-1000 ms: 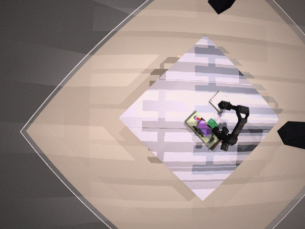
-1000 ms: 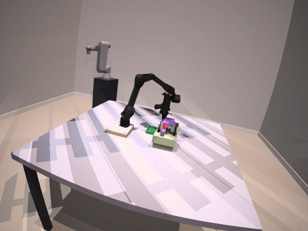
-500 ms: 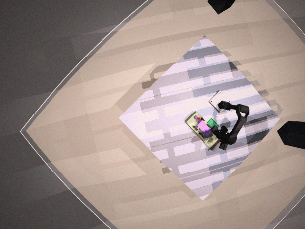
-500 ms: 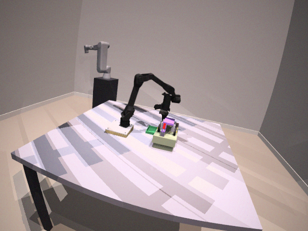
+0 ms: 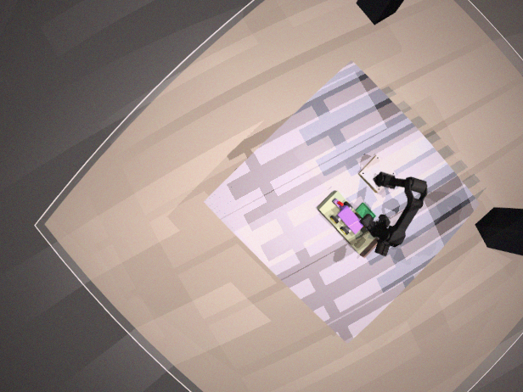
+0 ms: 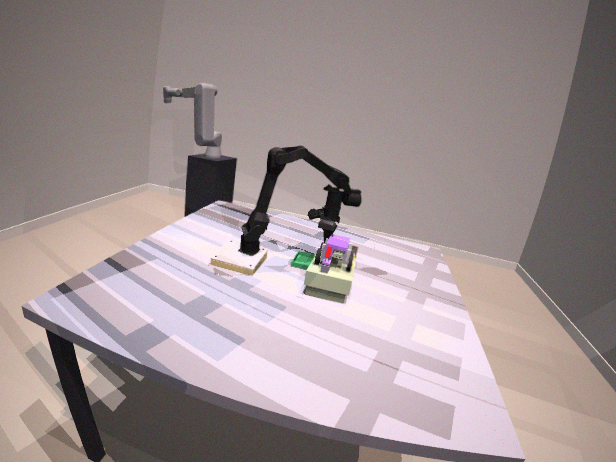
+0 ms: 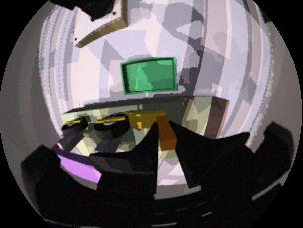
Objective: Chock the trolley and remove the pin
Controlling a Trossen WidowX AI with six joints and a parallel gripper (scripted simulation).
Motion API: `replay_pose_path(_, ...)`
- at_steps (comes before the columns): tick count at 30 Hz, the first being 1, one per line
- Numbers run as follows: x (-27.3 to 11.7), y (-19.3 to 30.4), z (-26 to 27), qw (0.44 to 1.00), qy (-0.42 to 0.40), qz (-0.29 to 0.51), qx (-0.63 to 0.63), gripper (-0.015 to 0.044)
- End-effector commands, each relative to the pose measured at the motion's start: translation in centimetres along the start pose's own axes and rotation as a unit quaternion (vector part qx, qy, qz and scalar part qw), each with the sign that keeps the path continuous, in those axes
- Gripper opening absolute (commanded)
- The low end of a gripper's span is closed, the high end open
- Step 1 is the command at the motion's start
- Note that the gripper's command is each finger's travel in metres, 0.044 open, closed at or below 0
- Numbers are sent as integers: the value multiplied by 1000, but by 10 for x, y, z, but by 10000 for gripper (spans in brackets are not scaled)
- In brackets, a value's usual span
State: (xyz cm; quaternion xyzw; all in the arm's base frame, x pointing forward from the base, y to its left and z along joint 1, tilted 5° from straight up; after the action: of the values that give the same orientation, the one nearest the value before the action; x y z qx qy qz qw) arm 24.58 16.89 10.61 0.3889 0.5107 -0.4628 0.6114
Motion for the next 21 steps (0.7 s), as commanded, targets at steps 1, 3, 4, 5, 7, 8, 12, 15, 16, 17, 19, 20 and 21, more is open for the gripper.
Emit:
replay_pose_path(1, 0, 0, 0, 1000, 0, 0, 0, 0)
replay_pose_path(3, 0, 0, 0, 1000, 0, 0, 0, 0)
replay_pose_path(4, 0, 0, 0, 1000, 0, 0, 0, 26)
replay_pose_path(5, 0, 0, 0, 1000, 0, 0, 0, 53)
replay_pose_path(7, 0, 0, 0, 1000, 0, 0, 0, 105)
replay_pose_path(8, 0, 0, 0, 1000, 0, 0, 0, 131)
replay_pose_path(12, 0, 0, 0, 1000, 0, 0, 0, 190)
replay_pose_path(15, -3, 0, 0, 1000, 0, 0, 0, 190)
replay_pose_path(16, -5, 0, 0, 1000, -1, 0, 0, 190)
replay_pose_path(17, -9, 0, -1, 1000, -1, 0, -1, 190)
replay_pose_path(19, -17, 0, -1, 1000, -2, 0, -1, 190)
replay_pose_path(20, -21, 0, -1, 1000, -2, 0, -1, 190)
replay_pose_path(21, -24, 0, -1, 1000, -3, 0, -2, 190)
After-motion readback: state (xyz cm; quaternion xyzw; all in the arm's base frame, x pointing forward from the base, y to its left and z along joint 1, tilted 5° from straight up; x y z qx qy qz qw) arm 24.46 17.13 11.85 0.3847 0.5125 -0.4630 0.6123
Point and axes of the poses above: the point midway between the two fingers, 35 mm back from their tips, its own x axis out along the fingers, its own z axis across the jaws, y = z × x, the point moved 2 cm from there along -x, back along the fingers, and after that the axes turned 7 degrees about -x, right-handed, at the moved point
